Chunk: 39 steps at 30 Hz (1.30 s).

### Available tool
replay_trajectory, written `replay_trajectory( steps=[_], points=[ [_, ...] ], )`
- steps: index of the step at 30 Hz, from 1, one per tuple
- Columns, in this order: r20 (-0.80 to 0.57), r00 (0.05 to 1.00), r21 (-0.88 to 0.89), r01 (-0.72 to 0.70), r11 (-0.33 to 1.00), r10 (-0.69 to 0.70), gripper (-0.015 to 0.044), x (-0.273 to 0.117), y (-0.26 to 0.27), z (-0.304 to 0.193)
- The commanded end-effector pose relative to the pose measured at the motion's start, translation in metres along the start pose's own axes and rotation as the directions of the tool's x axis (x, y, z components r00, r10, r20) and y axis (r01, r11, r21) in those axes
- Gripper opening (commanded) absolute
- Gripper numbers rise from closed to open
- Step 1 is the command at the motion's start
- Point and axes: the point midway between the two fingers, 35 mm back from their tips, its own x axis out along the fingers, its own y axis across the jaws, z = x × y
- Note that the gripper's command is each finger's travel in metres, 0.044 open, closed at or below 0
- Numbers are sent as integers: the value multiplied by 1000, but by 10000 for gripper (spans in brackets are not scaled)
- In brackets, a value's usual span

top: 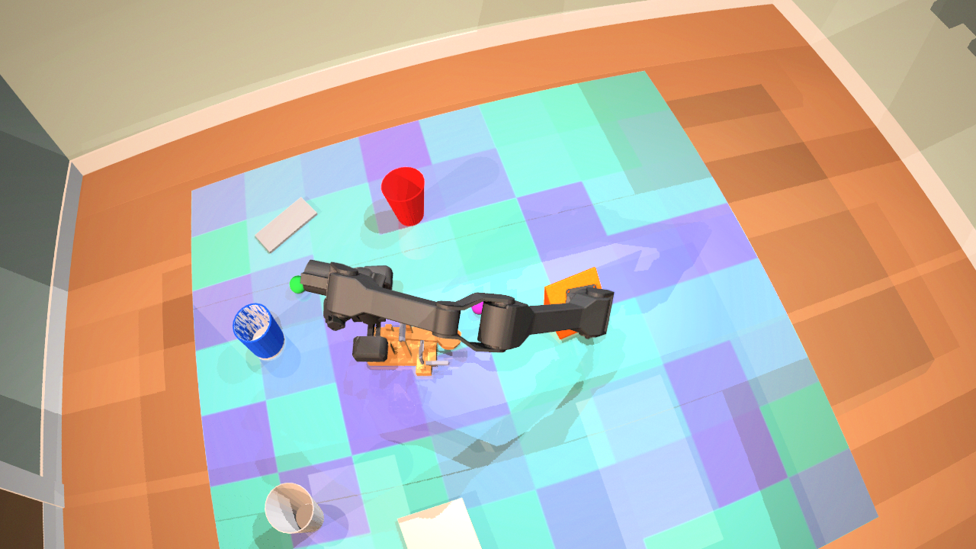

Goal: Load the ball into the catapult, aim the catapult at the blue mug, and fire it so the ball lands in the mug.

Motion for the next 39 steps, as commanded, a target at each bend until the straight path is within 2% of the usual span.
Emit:
replay_trajectory(
  steps=[1, 30, 39],
  points=[
    [1, 1000, 4, -4, 1000, 4, 440, 8, 0, 0],
    [0, 1000, 3, -6, 1000, 6, 440, 51, 1, -1],
    [-2, 1000, -1, -2, 1000, 2, 204, 48, 1, -1]
  ],
)
